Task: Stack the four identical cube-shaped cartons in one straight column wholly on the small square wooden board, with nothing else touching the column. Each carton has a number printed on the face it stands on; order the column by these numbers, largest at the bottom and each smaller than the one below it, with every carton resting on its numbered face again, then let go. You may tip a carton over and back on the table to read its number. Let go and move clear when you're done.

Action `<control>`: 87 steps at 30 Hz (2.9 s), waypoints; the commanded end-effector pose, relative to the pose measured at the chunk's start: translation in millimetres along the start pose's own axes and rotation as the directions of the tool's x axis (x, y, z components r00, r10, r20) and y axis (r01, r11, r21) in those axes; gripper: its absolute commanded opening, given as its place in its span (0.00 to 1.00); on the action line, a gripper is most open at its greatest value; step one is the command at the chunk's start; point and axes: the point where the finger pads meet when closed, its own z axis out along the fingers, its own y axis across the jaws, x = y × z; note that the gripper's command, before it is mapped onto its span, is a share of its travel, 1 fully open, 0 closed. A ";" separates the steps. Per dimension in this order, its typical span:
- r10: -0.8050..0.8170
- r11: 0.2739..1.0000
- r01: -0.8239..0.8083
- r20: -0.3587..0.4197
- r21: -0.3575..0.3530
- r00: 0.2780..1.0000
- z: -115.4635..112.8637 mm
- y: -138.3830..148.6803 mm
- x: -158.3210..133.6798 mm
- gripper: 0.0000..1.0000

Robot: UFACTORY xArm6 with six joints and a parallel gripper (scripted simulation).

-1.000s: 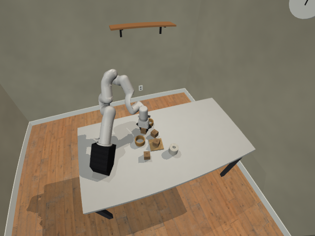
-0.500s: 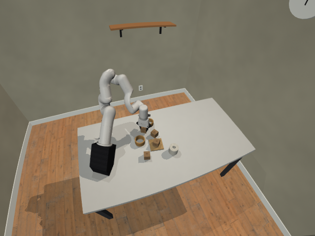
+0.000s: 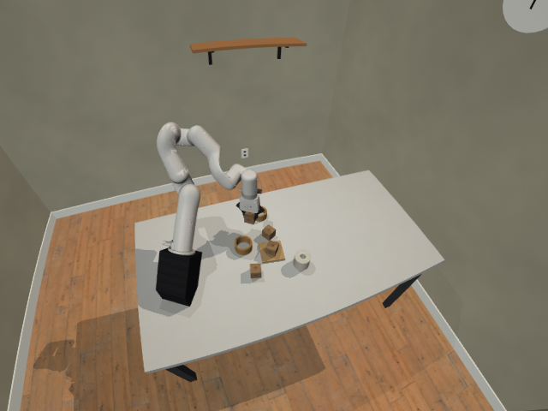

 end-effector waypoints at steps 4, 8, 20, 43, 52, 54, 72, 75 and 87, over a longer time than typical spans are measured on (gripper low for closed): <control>-0.003 1.000 0.003 0.022 0.004 1.000 -17.5 72.1 -38.9 0.00; 0.000 1.000 0.000 0.004 0.005 1.000 -29.4 104.2 -75.0 0.00; 0.000 1.000 0.000 -0.003 0.004 1.000 5.8 150.6 -115.4 0.00; 0.001 1.000 -0.001 -0.001 0.004 1.000 24.0 150.1 -115.9 0.00; 0.001 1.000 -0.001 -0.001 0.004 1.000 24.0 150.1 -115.9 0.00; 0.001 1.000 -0.001 -0.001 0.004 1.000 24.0 150.1 -115.9 1.00; 0.001 1.000 -0.001 -0.001 0.004 1.000 24.0 150.1 -115.9 1.00; 0.001 1.000 -0.001 -0.001 0.004 1.000 24.0 150.1 -115.9 1.00; 0.001 1.000 -0.001 -0.001 0.004 1.000 23.3 150.1 -115.9 1.00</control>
